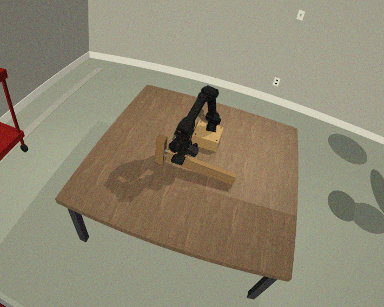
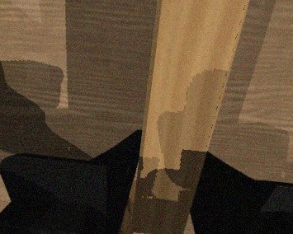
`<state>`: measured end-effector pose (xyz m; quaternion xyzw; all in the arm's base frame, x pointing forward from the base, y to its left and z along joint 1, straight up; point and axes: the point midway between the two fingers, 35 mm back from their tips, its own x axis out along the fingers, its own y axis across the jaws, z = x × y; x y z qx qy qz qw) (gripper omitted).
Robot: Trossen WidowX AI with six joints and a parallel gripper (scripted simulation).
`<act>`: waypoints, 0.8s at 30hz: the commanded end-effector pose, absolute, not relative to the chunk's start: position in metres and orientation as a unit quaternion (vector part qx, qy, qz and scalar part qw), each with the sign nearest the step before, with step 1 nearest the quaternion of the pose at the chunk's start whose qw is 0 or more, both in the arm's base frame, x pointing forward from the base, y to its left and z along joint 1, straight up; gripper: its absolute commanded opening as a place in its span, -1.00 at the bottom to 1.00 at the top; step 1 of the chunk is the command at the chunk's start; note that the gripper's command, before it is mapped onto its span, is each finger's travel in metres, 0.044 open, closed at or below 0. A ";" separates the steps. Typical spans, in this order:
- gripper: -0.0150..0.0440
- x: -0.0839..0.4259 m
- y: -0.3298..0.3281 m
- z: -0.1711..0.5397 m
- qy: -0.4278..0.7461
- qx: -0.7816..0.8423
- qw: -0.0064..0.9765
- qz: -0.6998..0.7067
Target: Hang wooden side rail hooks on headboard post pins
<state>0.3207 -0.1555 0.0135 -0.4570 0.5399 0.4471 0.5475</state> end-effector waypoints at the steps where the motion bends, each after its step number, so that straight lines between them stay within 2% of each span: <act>1: -0.49 0.324 -0.158 0.017 0.537 -0.463 0.548 0.444; 24: -0.49 0.323 -0.160 0.017 0.537 -0.463 0.548 0.444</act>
